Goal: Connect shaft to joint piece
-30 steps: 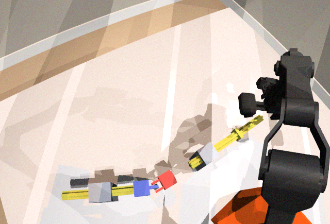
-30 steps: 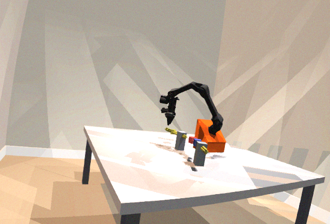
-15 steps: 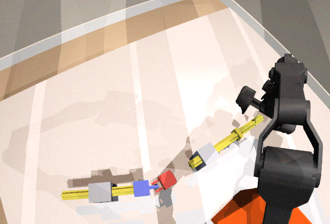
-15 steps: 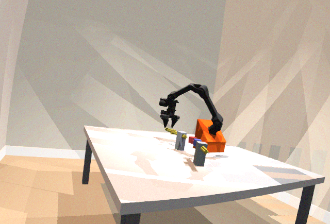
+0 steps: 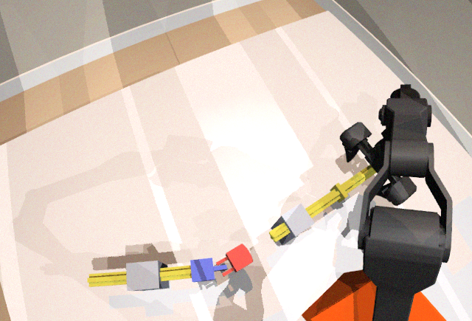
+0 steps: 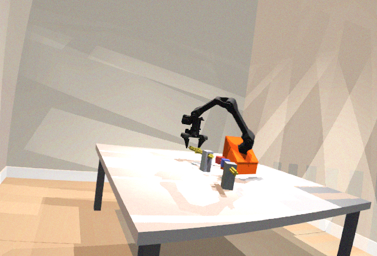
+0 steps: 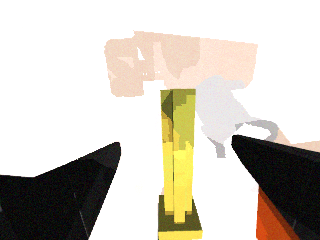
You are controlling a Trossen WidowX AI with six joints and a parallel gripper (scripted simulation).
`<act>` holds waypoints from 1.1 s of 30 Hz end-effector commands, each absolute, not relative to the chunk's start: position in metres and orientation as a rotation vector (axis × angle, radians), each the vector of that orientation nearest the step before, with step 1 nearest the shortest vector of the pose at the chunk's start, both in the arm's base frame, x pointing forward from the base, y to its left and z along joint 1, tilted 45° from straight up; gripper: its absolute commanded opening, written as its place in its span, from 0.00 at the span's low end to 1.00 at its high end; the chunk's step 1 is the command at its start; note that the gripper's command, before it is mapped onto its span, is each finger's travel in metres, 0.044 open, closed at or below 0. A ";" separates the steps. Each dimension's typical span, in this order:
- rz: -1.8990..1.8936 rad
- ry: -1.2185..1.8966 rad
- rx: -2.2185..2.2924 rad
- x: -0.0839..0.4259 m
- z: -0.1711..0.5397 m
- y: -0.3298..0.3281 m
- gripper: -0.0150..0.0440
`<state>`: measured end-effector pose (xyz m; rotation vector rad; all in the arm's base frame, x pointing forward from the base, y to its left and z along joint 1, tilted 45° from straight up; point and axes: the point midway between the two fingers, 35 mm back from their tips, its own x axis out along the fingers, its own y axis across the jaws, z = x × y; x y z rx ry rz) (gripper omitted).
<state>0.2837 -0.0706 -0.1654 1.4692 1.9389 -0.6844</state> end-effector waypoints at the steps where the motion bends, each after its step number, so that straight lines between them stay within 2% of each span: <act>1: -0.706 1.945 1.485 0.281 -0.167 -0.068 1.00; 22: -0.705 1.946 1.486 0.275 -0.188 -0.046 1.00; 33: -0.705 1.946 1.486 0.275 -0.188 -0.046 0.51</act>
